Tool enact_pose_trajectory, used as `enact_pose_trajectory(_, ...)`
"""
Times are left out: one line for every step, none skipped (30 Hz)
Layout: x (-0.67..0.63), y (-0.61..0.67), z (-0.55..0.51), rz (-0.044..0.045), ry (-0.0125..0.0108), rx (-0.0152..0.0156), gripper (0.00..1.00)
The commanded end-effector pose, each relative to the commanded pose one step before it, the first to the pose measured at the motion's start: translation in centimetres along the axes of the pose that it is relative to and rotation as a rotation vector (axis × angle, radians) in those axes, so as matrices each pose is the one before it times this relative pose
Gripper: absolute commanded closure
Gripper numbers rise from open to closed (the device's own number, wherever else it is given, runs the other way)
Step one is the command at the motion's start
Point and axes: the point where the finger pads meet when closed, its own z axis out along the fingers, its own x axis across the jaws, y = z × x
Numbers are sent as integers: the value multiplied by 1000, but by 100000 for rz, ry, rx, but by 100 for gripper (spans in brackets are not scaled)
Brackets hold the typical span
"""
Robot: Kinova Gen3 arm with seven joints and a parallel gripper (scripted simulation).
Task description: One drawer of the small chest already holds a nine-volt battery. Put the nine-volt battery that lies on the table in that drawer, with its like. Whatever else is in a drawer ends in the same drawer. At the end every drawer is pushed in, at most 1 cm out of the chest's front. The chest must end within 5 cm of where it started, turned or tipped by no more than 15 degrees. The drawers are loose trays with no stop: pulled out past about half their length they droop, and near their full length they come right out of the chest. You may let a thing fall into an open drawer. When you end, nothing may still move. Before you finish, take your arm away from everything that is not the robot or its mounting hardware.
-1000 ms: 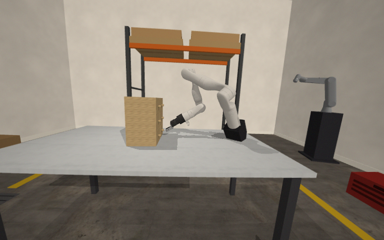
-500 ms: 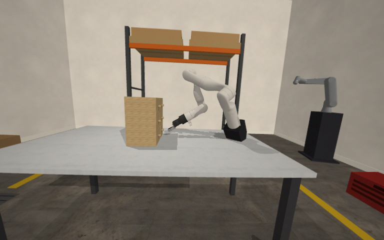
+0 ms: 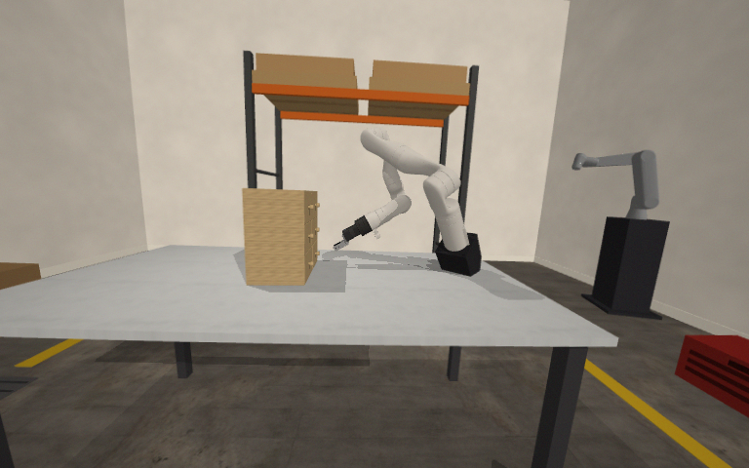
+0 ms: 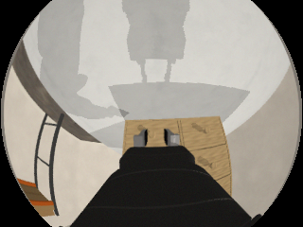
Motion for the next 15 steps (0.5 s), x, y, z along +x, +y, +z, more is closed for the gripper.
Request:
enact_pose_trajectory(-635,928,-1039,-774,-1437,-776,33)
enact_pose_trajectory(0,219,-473,0,0,0,33)
enact_pose_trajectory(0,209,-451,0,0,0,33)
enact_pose_trajectory(0,196,-423,0,0,0,33)
enact_pose_trajectory(0,179,-388,0,0,0,33)
enact_pose_trajectory(0,161,-348,0,0,0,33)
enact_pose_trajectory(1,140,-305,1,0,1,33)
enact_pose_trajectory(-1,120,-258,-1,1,-2,33)
enact_pose_trajectory(1,97,-211,1,-1,2,33)
enact_pose_trajectory(-1,76,-163,-1,1,-2,33)
enact_pose_trajectory(0,55,-118,0,0,0,33)
enact_pose_trajectory(0,35,-77,0,0,1,33)
enact_pose_trajectory(0,19,-43,0,0,1,33)
enact_pose_trajectory(0,8,-17,0,0,0,33)
enact_pose_trajectory(0,1,-3,0,0,0,33)
